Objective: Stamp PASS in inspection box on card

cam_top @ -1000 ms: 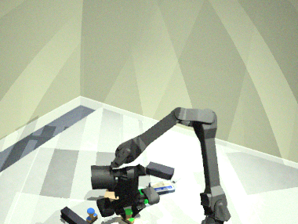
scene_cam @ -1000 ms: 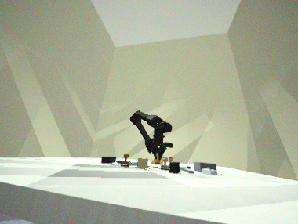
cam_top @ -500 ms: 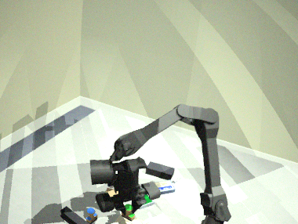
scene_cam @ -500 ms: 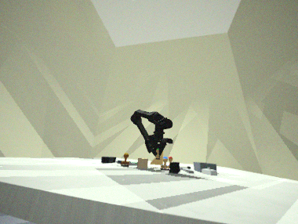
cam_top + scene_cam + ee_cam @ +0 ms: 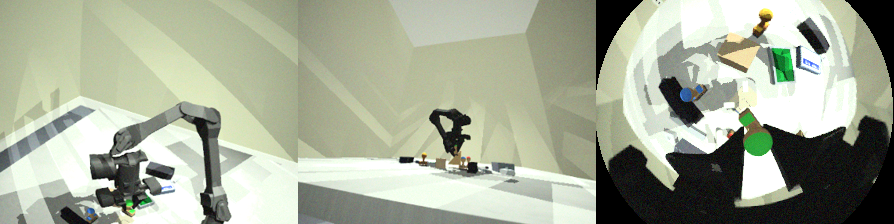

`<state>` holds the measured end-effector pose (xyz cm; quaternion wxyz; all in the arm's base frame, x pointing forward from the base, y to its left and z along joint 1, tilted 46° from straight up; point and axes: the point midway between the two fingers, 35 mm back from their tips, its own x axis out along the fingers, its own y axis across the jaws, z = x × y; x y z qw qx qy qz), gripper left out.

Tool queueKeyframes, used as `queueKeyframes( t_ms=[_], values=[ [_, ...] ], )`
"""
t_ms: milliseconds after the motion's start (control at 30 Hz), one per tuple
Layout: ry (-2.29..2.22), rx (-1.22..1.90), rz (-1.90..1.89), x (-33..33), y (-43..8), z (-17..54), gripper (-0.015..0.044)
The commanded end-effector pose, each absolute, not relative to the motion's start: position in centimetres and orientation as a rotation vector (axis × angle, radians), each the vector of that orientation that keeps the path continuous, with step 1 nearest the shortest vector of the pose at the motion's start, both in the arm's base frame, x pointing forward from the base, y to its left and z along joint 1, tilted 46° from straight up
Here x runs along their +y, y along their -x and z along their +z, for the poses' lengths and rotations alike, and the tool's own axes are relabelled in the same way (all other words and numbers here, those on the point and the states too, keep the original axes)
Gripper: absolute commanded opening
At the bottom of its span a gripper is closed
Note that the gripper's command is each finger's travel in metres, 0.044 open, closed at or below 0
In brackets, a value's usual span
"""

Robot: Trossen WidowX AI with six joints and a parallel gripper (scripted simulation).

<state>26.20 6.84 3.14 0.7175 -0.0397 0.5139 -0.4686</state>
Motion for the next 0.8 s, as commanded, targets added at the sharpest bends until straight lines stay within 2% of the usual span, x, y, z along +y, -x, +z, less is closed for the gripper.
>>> queueKeyframes(
  t_ms=[0,767],
  values=[
    [0.076,1.133,-1.034,7.3,-26.9,3.4,0.0],
    [0.068,1.126,-1.036,7.8,-35.4,3.9,0.0]
  ],
)
